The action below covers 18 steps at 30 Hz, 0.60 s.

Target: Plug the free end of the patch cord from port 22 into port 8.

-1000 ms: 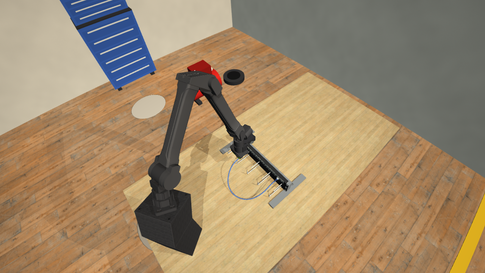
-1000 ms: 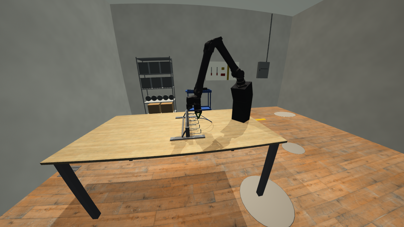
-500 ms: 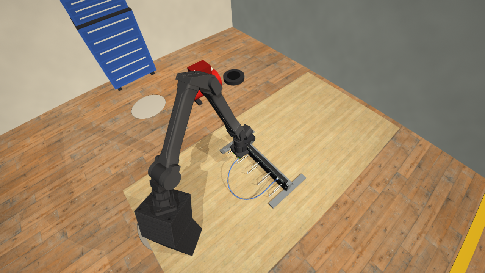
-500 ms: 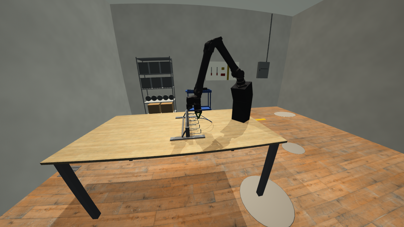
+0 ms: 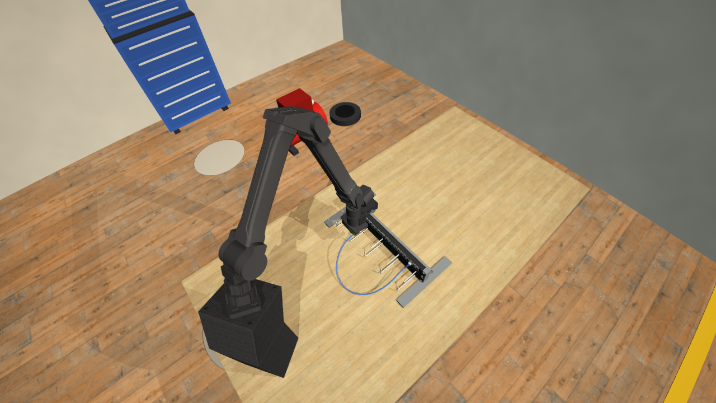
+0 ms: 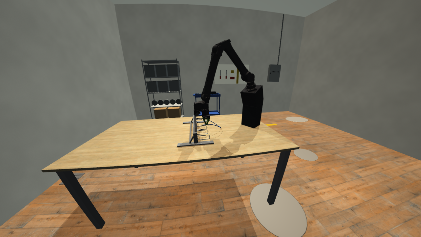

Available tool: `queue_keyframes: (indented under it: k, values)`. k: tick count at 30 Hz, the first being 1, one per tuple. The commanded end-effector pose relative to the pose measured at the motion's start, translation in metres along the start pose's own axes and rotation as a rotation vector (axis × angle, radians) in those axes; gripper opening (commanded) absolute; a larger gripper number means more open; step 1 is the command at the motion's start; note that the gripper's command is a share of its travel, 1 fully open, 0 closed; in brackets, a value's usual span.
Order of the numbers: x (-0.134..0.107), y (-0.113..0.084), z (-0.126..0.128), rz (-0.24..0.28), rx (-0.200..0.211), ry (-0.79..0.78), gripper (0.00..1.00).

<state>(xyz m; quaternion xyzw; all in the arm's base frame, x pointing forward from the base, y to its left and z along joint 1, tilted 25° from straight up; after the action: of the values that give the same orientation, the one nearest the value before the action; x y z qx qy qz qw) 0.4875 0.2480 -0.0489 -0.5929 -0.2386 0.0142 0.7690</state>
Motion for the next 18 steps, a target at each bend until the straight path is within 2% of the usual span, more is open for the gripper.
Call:
queue_keyframes:
  k: [1, 18]
  values:
    - [0.014, 0.001, -0.004, -0.013, 0.0, 0.012, 0.0]
    - [0.033, 0.018, -0.008, -0.015, -0.001, 0.006, 0.0]
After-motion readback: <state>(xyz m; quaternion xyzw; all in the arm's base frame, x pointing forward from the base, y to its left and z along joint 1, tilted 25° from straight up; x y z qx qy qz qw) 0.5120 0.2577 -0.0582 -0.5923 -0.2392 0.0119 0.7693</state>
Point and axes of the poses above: the point where the finger pads meet when closed, its own y axis out along the fingers, its own z axis across the jaws, x = y × z, the point moved 4 cm from there along -y, back along the fingers, and after that the axes turned 10 degrees about -y, right-handed, at the moved point
